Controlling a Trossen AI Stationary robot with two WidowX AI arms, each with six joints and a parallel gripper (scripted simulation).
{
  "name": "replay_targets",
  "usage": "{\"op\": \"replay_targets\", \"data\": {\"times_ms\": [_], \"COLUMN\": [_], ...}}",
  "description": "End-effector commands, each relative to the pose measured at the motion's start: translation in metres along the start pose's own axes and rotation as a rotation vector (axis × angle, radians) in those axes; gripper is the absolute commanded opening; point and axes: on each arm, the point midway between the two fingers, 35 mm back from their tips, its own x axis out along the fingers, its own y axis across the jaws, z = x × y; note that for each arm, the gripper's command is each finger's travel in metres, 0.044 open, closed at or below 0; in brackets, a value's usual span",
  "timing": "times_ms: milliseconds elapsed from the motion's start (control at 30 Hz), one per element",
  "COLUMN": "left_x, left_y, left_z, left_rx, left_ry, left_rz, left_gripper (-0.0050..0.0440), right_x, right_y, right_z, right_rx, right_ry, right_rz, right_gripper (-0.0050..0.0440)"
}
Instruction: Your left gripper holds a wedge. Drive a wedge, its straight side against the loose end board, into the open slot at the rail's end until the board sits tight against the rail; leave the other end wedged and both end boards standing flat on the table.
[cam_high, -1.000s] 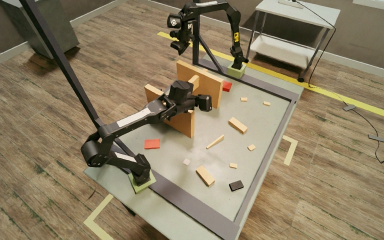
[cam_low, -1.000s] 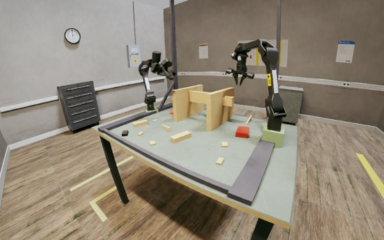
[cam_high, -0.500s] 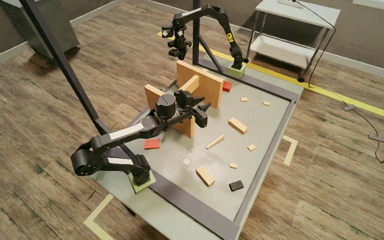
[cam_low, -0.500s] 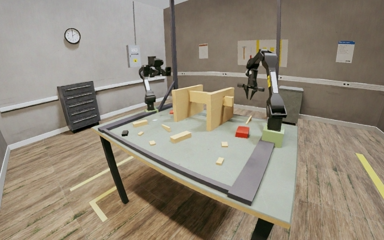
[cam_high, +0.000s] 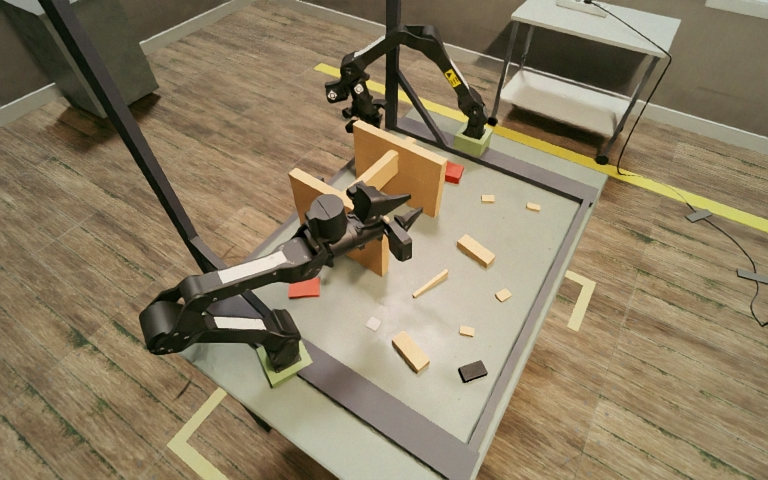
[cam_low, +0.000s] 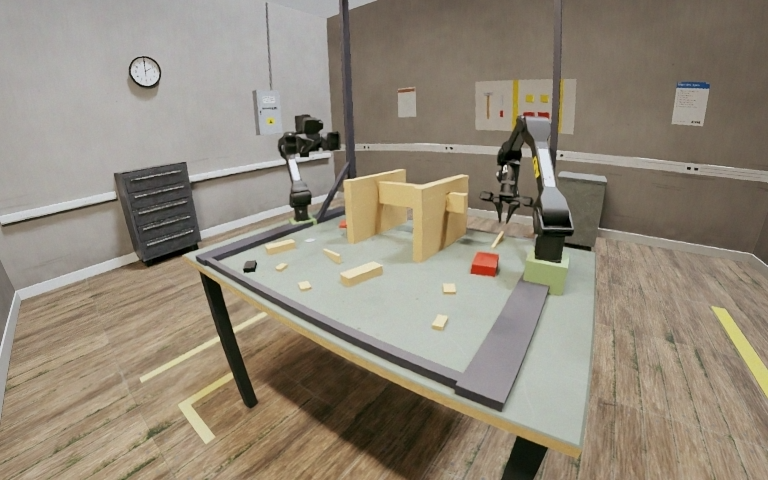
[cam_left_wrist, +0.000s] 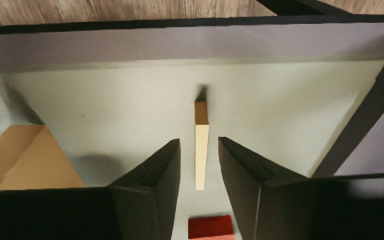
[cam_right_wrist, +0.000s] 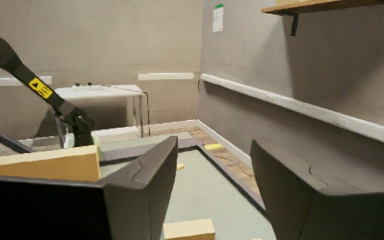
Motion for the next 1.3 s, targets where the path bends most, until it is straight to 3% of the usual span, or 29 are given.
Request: {"op": "replay_targets", "data": {"times_ms": [0, 533, 667, 800, 1267], "left_x": [0.0, -0.011, -0.007, 0.018, 0.033], "left_y": [-0.003, 0.001, -0.001, -0.003, -0.001], "left_z": [0.001, -0.004, -0.005, -0.005, -0.004], "left_rx": [0.014, -0.004, 0.002, 0.011, 0.007], "left_ry": [0.004, -0.021, -0.012, 0.022, 0.002], "left_rz": [0.001, 0.024, 0.017, 0.0, 0.011], "left_gripper": [0.01, 0.01, 0.01, 0.01, 0.01], "right_x": [0.001, 0.0, 0.0, 0.0, 0.0], "right_y": [0.0, 0.0, 0.0, 0.0, 0.0], "right_z": [0.002, 0.003, 0.003, 0.003, 0.003], "right_rx": [-0.007, -0.006, -0.006, -0.006, -0.006], "right_ry": [-0.006, -0.008, -0.008, -0.008, -0.008], "right_rz": [0.001, 0.001, 0.001, 0.001, 0.001], "right_gripper": [0.0194, 0.0194, 0.0194, 0.0194, 0.0194]}}
